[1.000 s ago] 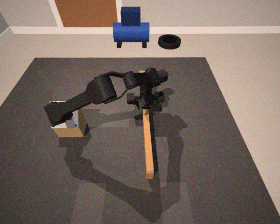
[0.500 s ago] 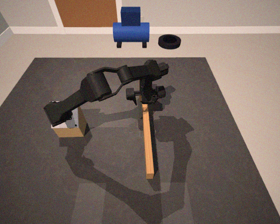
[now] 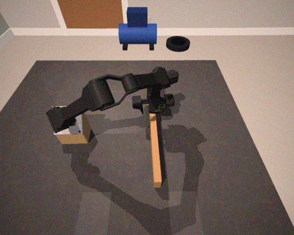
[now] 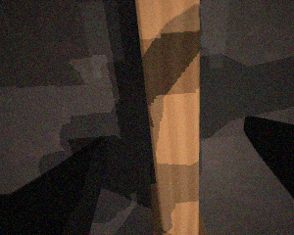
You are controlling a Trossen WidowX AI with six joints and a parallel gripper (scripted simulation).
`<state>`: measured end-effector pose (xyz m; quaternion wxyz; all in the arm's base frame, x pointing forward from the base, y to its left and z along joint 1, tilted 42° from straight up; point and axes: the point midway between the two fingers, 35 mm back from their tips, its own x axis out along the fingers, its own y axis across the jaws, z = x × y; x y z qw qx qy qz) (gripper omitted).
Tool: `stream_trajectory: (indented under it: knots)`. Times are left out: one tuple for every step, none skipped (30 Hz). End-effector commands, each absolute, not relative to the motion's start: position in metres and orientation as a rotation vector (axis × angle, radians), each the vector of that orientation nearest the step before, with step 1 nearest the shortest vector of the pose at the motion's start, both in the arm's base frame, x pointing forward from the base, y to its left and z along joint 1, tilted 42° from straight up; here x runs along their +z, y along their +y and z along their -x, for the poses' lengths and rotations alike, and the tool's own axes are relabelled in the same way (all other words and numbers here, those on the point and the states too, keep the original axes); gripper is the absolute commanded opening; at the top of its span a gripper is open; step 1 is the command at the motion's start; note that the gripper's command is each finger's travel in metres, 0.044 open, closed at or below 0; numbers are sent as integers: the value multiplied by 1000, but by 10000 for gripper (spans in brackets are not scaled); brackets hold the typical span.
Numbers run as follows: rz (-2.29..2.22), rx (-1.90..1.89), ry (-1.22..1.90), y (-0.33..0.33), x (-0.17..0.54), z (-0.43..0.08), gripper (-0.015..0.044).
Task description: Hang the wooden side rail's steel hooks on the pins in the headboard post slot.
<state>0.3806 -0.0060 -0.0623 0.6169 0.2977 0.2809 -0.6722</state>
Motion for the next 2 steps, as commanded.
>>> stream_trajectory:
  knots:
    - [-686,-1549,647,-6,-62,-381,440]
    - [-686,-1549,647,-6,-62,-381,440]
